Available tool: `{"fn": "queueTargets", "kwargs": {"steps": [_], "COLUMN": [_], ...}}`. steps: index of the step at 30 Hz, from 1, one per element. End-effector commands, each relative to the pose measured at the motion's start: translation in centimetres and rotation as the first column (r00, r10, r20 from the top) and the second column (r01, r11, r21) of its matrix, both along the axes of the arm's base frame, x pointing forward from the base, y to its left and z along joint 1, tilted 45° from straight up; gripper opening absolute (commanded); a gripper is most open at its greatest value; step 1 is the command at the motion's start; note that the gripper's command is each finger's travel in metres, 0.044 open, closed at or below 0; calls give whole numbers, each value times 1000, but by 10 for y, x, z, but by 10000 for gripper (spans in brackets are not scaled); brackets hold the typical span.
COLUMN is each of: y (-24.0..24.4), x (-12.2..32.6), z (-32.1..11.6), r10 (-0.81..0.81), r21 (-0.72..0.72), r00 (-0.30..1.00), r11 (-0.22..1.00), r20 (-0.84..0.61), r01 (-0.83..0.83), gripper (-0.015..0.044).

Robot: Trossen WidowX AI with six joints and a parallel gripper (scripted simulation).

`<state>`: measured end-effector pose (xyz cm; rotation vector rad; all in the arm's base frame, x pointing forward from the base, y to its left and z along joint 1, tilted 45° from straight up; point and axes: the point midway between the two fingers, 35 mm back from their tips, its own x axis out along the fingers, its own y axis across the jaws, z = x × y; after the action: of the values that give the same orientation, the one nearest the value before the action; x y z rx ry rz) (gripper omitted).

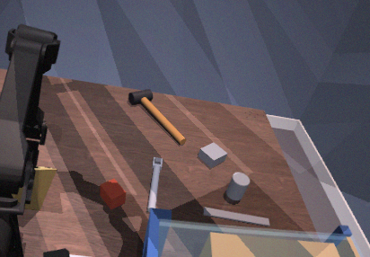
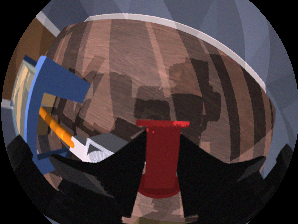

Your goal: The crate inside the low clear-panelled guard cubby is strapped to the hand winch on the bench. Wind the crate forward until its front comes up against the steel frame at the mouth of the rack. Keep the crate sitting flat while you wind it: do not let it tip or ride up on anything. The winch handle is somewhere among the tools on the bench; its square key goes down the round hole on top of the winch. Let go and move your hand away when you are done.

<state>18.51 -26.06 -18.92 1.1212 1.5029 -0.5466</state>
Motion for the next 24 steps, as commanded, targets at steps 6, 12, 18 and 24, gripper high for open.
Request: {"fn": "queueTargets", "kwargs": {"steps": [6, 12, 18, 24], "y": [-1, -1, 0, 1], "x": [20, 30, 39, 49], "z": [-6, -8, -9, -9], "r10": [-1, -1, -1, -1], "r21": [2, 2, 2, 3], "r00": [1000, 1000, 1000, 1000], "r11": [1000, 1000, 1000, 1000], "r20": [10, 11, 12, 13], "r01": [1, 1, 1, 1], "gripper": [0, 0, 0, 0]}}
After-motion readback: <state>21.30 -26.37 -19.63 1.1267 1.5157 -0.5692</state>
